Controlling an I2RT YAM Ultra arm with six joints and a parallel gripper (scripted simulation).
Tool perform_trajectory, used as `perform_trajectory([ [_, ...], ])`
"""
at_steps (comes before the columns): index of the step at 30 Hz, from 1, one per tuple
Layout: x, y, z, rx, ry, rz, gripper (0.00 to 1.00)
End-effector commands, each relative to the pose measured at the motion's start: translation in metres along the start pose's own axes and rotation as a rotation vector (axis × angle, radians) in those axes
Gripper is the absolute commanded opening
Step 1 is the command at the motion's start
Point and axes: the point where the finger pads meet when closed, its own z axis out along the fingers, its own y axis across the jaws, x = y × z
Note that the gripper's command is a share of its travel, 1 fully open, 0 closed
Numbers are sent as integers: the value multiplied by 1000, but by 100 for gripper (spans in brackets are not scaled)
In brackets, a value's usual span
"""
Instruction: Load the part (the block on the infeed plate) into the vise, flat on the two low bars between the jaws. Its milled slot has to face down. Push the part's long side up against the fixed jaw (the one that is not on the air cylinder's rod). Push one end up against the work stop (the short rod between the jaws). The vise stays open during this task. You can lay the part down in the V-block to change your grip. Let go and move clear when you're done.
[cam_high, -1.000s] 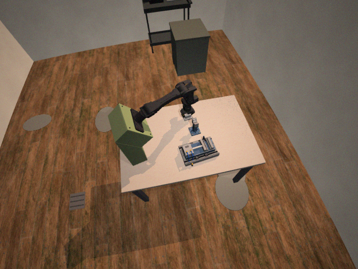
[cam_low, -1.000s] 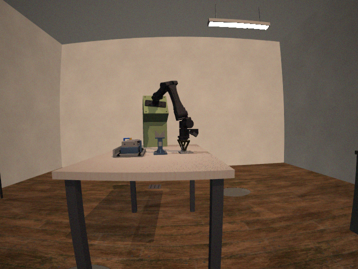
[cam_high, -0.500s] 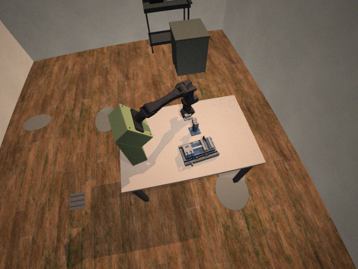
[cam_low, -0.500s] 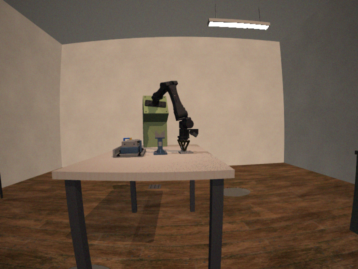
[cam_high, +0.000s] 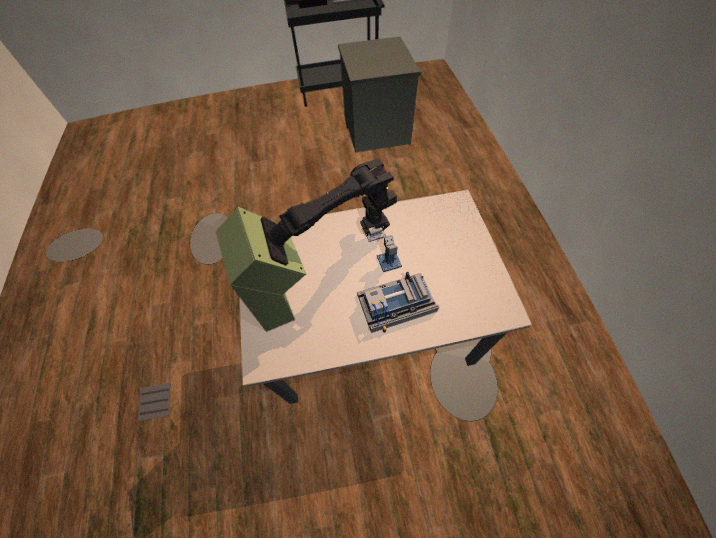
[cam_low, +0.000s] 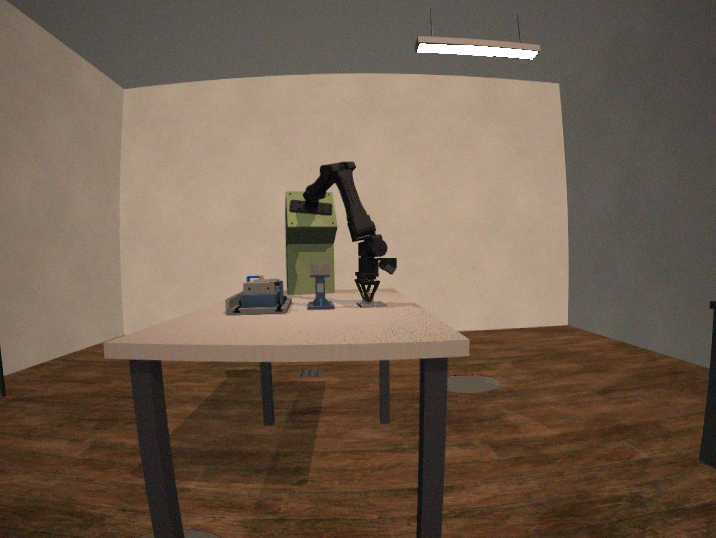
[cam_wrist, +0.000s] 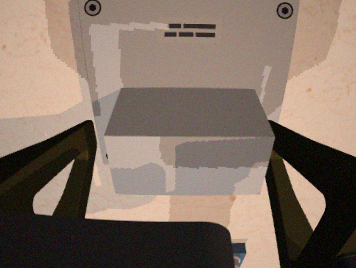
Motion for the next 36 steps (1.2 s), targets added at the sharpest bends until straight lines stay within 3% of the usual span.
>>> perform_trajectory([
  [1, -6, -15, -3, 33, -21, 2, 81],
  [16, -6, -15, -3, 33, -21, 2, 81],
  [17, -6, -15, -3, 33, -21, 2, 0],
  [36, -6, -14, -4, 27, -19, 1, 0],
])
